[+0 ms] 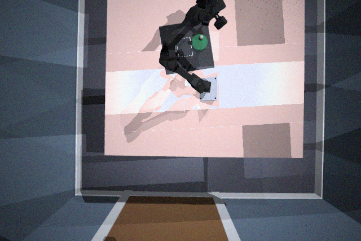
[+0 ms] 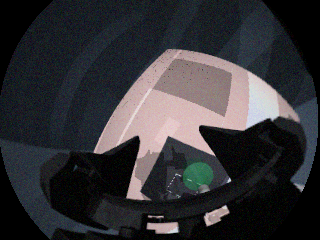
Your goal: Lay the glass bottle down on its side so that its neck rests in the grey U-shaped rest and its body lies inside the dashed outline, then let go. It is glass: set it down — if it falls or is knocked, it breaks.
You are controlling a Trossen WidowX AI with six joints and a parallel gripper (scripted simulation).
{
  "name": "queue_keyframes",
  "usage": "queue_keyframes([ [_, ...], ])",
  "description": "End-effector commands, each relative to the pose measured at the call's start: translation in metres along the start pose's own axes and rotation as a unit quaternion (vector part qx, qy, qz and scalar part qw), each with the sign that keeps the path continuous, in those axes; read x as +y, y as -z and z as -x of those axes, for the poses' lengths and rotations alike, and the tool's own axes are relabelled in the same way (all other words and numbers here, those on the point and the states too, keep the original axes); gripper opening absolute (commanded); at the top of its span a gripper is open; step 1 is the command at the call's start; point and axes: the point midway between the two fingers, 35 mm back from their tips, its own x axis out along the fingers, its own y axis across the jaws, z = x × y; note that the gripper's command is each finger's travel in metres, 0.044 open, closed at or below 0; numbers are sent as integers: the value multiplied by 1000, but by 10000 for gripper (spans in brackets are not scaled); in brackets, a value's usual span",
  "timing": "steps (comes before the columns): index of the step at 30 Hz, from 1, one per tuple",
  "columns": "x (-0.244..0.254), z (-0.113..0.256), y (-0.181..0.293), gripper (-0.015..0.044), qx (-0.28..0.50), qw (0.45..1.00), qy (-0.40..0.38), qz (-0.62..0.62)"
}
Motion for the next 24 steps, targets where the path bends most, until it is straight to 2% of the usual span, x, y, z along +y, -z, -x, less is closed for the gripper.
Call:
queue_keyframes([
  [1, -51, 16, 33, 440, 90, 988, 7, -123],
  [4, -80, 36, 64, 440, 163, 956, -8, -244],
  [7, -88, 46, 78, 440, 195, 933, -21, -303],
  [11, -85, 35, 82, 440, 214, 931, 31, -293],
  [16, -82, 11, 92, 440, 253, 918, 167, -256],
  [24, -80, 9, 93, 440, 256, 916, 179, -252],
])
